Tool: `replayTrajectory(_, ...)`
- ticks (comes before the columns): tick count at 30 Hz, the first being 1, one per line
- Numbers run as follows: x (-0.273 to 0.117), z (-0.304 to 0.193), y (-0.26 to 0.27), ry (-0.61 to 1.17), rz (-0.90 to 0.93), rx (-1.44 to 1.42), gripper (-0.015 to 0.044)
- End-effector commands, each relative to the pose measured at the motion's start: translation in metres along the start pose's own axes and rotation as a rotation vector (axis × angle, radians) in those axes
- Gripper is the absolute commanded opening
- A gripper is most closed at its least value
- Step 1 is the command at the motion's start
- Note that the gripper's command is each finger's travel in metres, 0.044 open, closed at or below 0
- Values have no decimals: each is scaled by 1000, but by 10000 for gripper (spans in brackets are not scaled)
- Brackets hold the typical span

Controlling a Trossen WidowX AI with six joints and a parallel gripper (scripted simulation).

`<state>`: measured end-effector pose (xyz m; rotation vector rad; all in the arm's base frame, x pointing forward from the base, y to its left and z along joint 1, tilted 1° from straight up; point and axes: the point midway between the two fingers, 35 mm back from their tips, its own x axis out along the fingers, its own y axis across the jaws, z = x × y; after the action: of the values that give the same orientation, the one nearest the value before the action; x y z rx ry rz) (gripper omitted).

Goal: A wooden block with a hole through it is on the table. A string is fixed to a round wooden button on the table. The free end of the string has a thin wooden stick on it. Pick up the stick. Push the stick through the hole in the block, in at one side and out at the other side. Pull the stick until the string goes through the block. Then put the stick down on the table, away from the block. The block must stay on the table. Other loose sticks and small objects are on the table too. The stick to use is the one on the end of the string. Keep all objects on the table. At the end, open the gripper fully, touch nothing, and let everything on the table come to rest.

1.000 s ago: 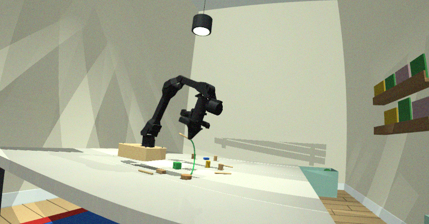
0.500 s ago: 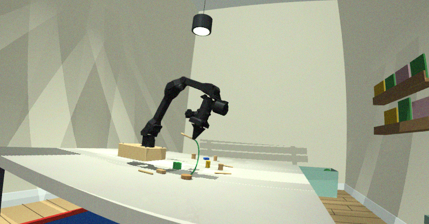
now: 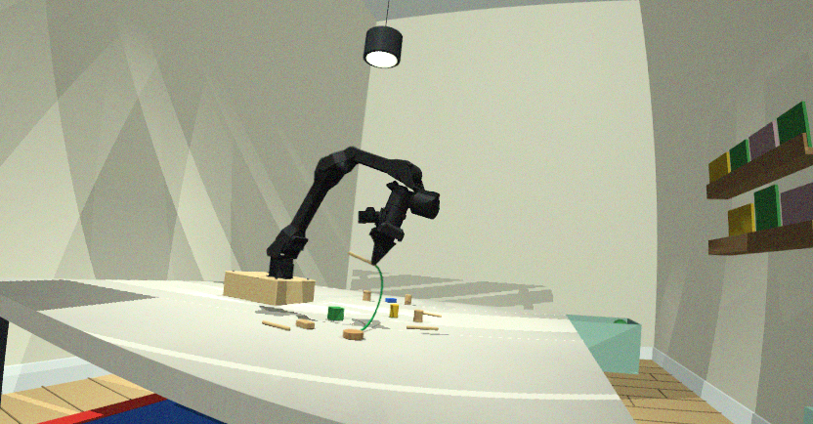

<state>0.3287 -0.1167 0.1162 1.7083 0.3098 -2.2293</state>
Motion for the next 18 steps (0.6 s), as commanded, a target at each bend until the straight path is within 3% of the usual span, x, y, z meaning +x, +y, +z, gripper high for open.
replayTrajectory(1, 1, -3, 1, -8, 18, -60, 0)
replayTrajectory(18, -5, -21, 6, -6, 139, -437, 0)
